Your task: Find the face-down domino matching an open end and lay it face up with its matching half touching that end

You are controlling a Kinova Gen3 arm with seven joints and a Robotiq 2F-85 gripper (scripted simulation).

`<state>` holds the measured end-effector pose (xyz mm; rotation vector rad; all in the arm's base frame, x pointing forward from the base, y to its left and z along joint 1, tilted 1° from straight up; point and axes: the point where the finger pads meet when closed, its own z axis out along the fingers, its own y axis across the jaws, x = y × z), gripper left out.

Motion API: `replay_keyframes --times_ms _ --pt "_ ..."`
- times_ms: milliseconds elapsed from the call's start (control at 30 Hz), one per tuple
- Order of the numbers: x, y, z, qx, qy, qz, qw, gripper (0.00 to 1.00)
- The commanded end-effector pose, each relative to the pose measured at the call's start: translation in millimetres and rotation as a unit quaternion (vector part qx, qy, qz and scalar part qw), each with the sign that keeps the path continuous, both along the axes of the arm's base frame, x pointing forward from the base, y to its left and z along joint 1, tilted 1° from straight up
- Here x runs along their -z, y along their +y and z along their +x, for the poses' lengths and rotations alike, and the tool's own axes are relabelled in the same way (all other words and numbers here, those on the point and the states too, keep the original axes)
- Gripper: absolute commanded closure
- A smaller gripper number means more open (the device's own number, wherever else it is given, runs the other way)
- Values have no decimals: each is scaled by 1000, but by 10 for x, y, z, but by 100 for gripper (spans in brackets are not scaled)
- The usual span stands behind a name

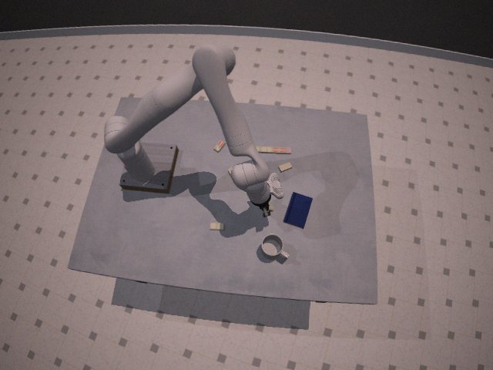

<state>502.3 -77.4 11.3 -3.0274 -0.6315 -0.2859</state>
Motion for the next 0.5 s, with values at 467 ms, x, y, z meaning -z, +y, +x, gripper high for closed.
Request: replay_keyframes --times_ms 467 --pt "129 -24 -81 -1 2 0 1000 67"
